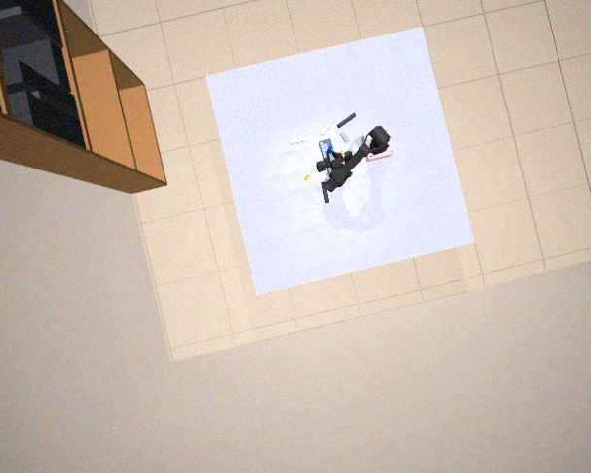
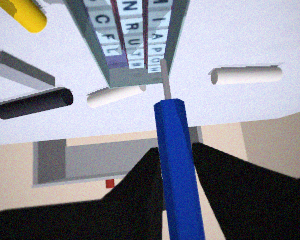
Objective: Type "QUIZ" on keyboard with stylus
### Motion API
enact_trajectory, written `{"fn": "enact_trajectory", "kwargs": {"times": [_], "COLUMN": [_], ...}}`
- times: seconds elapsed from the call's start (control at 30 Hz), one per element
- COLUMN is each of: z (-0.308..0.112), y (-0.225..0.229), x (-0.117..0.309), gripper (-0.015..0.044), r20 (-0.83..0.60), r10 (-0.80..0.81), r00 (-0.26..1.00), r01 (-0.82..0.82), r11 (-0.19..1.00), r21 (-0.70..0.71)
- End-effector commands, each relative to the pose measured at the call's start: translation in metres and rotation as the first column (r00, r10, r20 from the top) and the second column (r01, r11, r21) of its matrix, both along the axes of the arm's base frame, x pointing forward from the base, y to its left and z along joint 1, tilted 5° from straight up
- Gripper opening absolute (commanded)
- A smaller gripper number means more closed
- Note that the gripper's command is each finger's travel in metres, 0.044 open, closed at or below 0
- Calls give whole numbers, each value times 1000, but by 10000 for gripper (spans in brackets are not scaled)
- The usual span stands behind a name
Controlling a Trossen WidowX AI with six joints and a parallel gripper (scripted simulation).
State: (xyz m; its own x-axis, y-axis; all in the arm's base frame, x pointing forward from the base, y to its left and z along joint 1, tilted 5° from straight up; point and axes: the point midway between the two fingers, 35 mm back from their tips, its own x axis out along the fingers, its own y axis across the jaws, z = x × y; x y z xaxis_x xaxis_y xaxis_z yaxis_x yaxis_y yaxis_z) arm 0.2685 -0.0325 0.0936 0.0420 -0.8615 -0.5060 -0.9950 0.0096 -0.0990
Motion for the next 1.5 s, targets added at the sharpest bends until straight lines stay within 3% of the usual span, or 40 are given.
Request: {"fn": "enact_trajectory", "kwargs": {"times": [0.0,0.23,0.57,1.4,1.47], "z": [3,9,14,-20,-22], "y": [11,34,60,61,60], "x": [-5,-14,-29,-26,-25], "gripper": [44,0,0,0,53], "r20": [-4,-5,-9,-9,-9], "r10": [83,247,450,453,453], "r00": [997,969,893,891,891], "r01": [-83,-247,-450,-453,-453], "r11": [996,969,892,890,890], "r21": [-9,-21,-43,-43,-44]}}
